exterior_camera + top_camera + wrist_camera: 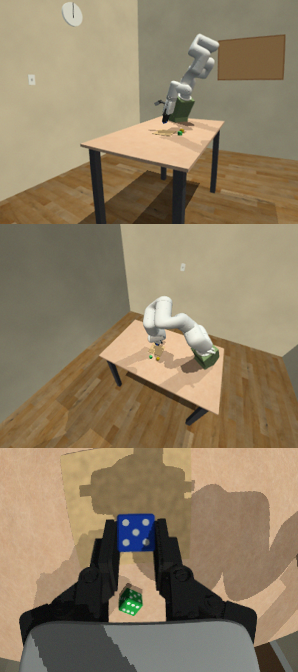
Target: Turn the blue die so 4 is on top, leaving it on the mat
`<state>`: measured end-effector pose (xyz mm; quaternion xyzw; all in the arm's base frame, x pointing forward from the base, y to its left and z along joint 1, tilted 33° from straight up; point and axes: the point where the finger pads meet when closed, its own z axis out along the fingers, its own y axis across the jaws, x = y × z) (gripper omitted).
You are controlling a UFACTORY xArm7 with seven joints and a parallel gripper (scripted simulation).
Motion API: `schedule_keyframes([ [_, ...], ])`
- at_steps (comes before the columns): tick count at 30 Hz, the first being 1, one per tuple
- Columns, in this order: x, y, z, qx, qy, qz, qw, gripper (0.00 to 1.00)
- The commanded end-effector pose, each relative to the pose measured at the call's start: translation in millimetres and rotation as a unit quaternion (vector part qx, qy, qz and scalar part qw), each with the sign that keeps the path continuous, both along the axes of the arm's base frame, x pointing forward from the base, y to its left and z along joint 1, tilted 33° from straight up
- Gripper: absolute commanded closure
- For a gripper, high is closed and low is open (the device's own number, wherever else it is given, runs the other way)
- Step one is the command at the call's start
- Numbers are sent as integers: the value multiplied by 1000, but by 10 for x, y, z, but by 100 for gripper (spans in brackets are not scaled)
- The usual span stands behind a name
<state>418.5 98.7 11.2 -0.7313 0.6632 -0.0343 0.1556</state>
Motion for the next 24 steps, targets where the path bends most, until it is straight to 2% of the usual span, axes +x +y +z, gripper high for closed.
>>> schedule_keyframes([
  [1,20,1,33,23,-15,5,1000,79],
  [14,34,-24,48,38,-17,10,999,79],
  [17,18,-38,18,69,-8,20,997,79],
  [19,18,-38,18,69,-8,20,997,79],
  [24,33,-46,33,141,-8,42,989,79],
])
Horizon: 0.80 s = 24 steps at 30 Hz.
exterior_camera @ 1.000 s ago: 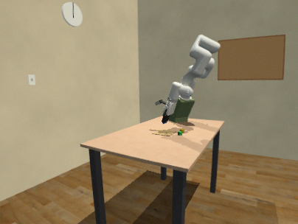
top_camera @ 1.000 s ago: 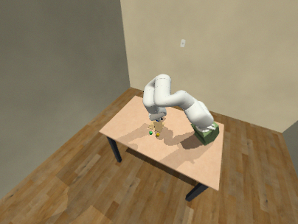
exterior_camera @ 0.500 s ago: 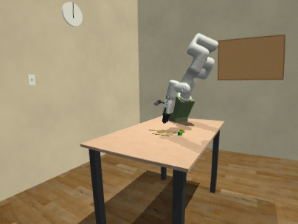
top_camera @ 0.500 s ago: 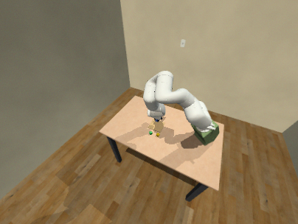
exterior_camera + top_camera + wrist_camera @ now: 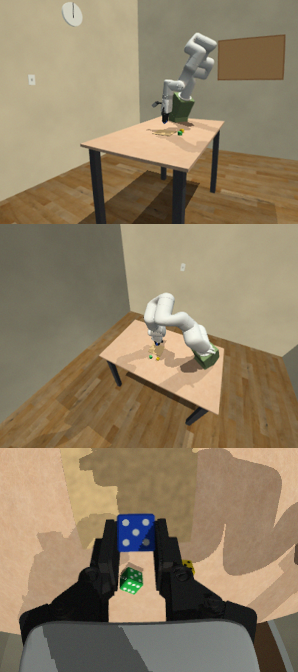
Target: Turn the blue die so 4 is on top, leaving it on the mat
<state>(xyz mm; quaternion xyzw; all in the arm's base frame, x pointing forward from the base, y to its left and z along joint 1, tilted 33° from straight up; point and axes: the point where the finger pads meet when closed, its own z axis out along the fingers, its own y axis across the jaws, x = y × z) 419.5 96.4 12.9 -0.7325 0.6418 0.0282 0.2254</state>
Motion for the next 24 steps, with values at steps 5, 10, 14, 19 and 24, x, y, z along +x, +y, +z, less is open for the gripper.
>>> schedule_keyframes([
  [5,39,-50,21,65,-7,18,998,79],
  [10,47,-45,-5,105,-1,31,994,79],
  [14,49,-49,-11,135,2,41,990,79],
  [19,47,-74,4,188,3,57,980,79],
  [24,57,-93,-15,195,4,60,979,79],
])
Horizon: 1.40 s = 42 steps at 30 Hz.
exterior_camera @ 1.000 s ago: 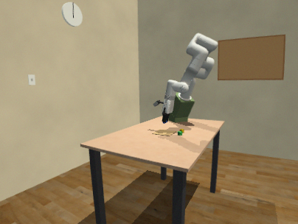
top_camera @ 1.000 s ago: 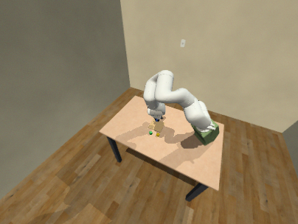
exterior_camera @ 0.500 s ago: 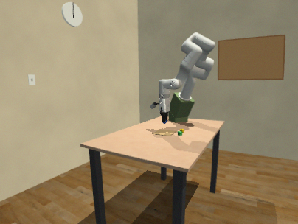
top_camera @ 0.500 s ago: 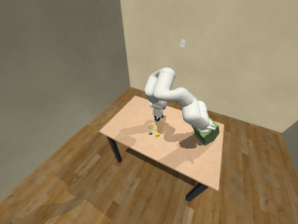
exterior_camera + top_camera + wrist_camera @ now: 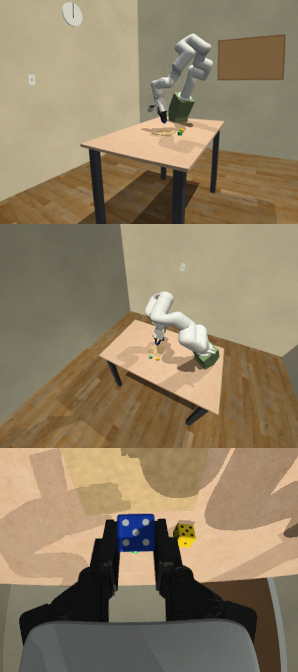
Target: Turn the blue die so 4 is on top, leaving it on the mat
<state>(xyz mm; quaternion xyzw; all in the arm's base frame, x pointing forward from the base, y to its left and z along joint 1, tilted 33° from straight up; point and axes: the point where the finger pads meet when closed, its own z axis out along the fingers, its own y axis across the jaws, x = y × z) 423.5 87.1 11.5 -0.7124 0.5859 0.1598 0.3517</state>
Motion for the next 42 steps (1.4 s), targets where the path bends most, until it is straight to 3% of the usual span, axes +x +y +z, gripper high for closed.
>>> schedule_keyframes([
  [1,21,4,-4,21,1,9,1000,79],
  [5,28,9,-14,45,3,17,999,79],
  [11,23,-17,-18,125,8,43,991,79],
  [16,32,-37,-40,131,8,45,990,79],
  [22,48,-24,-51,169,11,58,984,79],
  [28,41,-47,-64,247,16,83,965,79],
  [42,49,-61,-89,250,17,84,964,79],
])
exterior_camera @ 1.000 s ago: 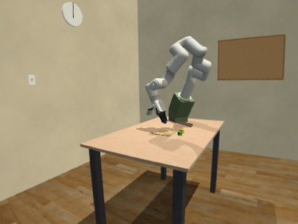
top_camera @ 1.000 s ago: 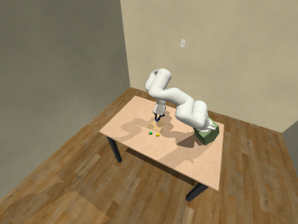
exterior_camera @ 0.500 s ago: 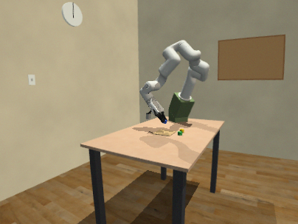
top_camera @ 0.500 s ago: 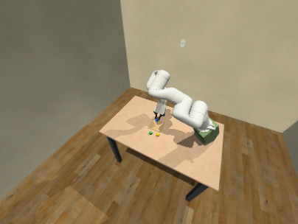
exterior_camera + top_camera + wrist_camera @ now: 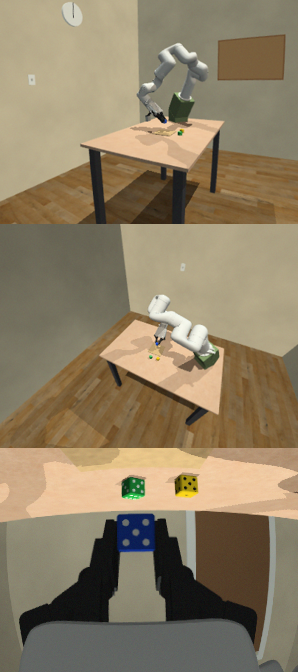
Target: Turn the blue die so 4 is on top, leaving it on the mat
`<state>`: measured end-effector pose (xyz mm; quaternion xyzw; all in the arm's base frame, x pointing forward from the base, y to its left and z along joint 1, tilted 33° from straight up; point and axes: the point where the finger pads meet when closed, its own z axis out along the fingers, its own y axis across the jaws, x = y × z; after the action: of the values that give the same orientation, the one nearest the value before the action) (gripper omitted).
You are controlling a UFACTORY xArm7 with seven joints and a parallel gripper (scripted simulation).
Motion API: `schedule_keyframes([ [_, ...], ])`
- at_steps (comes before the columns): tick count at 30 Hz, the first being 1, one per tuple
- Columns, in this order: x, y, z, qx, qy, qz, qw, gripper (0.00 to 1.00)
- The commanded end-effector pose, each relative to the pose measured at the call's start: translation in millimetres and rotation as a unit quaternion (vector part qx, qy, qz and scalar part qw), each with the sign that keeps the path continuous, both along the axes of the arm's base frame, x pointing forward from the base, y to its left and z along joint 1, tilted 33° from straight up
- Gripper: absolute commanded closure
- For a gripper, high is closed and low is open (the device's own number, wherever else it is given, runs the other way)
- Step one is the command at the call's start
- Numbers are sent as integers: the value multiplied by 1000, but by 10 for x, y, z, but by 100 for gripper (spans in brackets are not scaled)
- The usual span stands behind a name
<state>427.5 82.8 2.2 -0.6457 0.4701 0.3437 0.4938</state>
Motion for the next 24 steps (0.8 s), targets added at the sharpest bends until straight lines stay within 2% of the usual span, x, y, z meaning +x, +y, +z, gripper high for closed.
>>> schedule_keyframes([
  [1,8,-18,4,-1,-1,-1,1000,79],
  [24,42,48,-111,-1,-1,-1,1000,79],
])
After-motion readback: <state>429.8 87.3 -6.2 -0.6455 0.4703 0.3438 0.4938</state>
